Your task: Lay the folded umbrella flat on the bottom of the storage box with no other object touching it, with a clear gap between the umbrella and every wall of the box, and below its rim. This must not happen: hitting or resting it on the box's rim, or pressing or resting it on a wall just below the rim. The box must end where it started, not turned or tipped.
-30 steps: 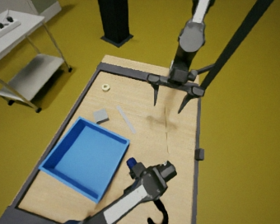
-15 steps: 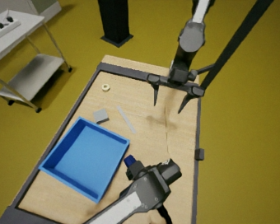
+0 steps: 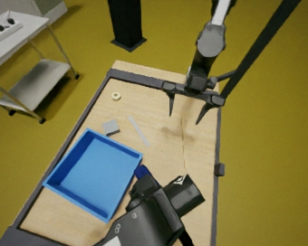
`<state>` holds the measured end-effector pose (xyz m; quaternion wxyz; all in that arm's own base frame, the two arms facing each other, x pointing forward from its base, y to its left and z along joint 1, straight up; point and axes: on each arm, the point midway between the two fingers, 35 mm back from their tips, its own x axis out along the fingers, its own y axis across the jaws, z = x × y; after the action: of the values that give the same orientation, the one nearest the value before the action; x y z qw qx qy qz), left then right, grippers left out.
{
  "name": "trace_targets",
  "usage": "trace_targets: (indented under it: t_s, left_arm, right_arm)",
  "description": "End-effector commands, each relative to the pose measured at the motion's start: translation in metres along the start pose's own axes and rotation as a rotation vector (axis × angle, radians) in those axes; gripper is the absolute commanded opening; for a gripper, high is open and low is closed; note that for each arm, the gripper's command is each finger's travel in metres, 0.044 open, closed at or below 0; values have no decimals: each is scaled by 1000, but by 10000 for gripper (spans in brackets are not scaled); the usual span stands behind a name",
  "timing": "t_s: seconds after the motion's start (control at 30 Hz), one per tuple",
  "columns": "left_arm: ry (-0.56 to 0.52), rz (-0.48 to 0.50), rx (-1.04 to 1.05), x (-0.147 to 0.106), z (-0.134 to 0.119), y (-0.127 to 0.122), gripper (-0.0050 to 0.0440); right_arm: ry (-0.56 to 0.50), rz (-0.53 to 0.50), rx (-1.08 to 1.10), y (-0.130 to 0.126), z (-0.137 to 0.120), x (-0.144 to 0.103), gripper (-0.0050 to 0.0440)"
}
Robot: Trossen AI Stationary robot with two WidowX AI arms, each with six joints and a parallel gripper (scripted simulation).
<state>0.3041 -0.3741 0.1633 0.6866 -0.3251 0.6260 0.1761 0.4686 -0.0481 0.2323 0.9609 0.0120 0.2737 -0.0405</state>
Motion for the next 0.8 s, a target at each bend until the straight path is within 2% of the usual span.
trace_targets:
  t_s: [0.0, 0.2, 0.33, 0.43, 0.57, 0.63, 0.77]
  left_arm:
    - [5, -99, 1, -40, 1, -8, -50]
    - [7, -94, 1, -38, 5, -6, -50]
    - [5, -77, 1, -34, 24, 4, -50]
    - [1, -68, 2, -33, 48, 15, -50]
    - [-3, -52, 3, -31, 89, 36, -50]
    - [-3, -52, 3, -31, 89, 36, -50]
    - [-8, -38, 4, -30, 128, 55, -50]
  right_arm:
    - [-26, -1, -2, 0, 10, -7, 400]
    - [-26, -1, -2, 0, 10, -7, 400]
    - [-14, -39, 29, -1, 10, -2, 400]
    - [5, -134, 97, -6, 8, 2, 400]
    - [13, -321, 217, -14, 5, 4, 400]
    - [13, -321, 217, -14, 5, 4, 400]
    - [-15, -492, 311, -19, 4, 1, 400]
